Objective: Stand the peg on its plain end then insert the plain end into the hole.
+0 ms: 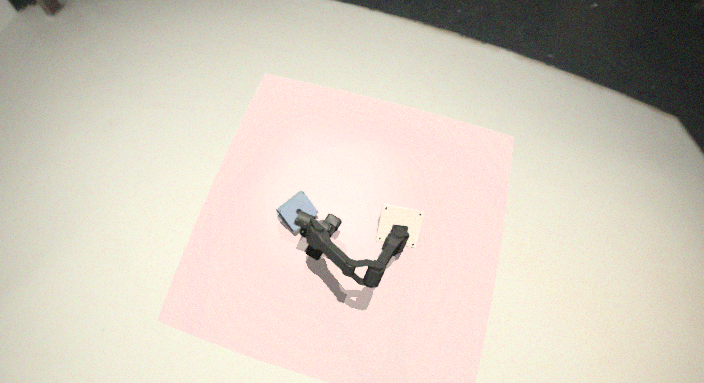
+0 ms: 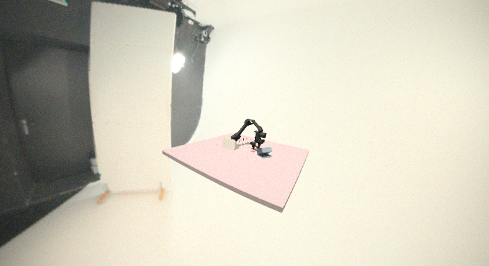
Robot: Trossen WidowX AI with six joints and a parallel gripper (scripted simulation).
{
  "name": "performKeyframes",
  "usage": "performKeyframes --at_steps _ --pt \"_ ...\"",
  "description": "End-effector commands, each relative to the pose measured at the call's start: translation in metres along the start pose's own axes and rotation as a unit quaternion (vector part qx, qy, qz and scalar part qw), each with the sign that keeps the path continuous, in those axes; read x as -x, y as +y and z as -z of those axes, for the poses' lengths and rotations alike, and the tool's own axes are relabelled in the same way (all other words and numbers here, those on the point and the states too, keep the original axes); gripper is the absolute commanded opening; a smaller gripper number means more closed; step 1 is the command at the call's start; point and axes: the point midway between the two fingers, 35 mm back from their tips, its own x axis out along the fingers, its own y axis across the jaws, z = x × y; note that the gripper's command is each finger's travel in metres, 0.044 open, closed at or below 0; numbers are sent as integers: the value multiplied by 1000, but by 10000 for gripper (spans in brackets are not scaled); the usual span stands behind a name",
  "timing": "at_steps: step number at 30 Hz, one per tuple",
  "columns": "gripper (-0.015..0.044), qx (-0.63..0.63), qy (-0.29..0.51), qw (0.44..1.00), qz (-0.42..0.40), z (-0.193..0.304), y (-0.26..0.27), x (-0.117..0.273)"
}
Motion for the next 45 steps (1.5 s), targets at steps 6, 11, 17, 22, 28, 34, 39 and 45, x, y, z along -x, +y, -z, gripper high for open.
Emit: performKeyframes --at_steps 6,11,17,22,28,34,39,45 --pt "414 -2 3 1000 -3 3 1 -12" --pt "282 -2 3 1000 -3 3 1 -12" --pt "125 -2 3 1000 -3 3 1 -12" --pt "110 -2 3 1000 -3 3 1 -12" --pt "110 -2 3 1000 -3 3 1 -12" --pt "83 -2 3 1000 -3 3 1 -12" --pt "50 -2 3 1000 -3 3 1 -12" --pt "50 -2 2 1000 -2 3 0 -12"
